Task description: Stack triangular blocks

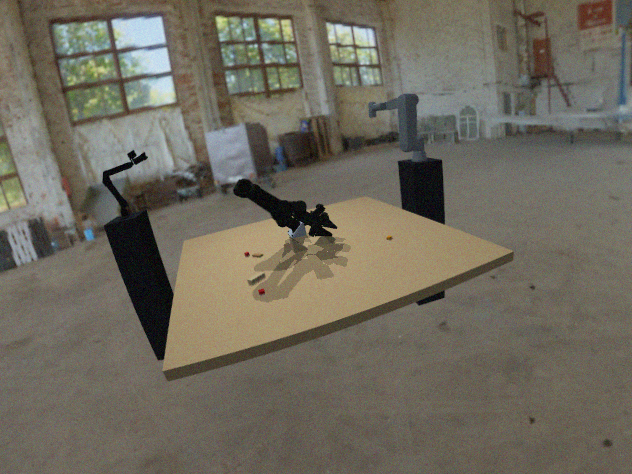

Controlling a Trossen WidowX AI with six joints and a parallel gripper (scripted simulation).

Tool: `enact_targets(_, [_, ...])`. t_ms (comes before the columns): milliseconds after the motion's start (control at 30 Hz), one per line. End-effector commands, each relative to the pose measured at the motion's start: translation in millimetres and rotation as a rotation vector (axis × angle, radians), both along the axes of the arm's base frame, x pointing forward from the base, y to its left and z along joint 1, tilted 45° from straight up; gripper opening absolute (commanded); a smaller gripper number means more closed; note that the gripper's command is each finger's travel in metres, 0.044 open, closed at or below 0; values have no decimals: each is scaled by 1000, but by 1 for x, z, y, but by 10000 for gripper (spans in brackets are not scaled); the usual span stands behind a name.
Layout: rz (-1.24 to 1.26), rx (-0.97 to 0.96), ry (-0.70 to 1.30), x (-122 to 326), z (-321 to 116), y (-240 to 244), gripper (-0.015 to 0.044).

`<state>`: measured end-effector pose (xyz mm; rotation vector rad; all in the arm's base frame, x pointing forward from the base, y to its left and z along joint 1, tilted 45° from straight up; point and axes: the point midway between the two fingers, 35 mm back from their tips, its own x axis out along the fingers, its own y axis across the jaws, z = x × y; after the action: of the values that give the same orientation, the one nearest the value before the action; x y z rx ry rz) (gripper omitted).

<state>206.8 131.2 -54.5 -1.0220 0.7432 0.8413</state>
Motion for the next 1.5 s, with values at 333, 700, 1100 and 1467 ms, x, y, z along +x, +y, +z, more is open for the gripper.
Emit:
enact_targets(333, [8, 18, -19, -13, 67, 62, 440])
enact_targets(700, [-228, -302, 242, -4, 37, 62, 440])
enact_targets(1100, [-546, -864, 365, -2, 33, 58, 440])
enact_targets(1467, [-634, -1085, 334, 0, 39, 59, 440])
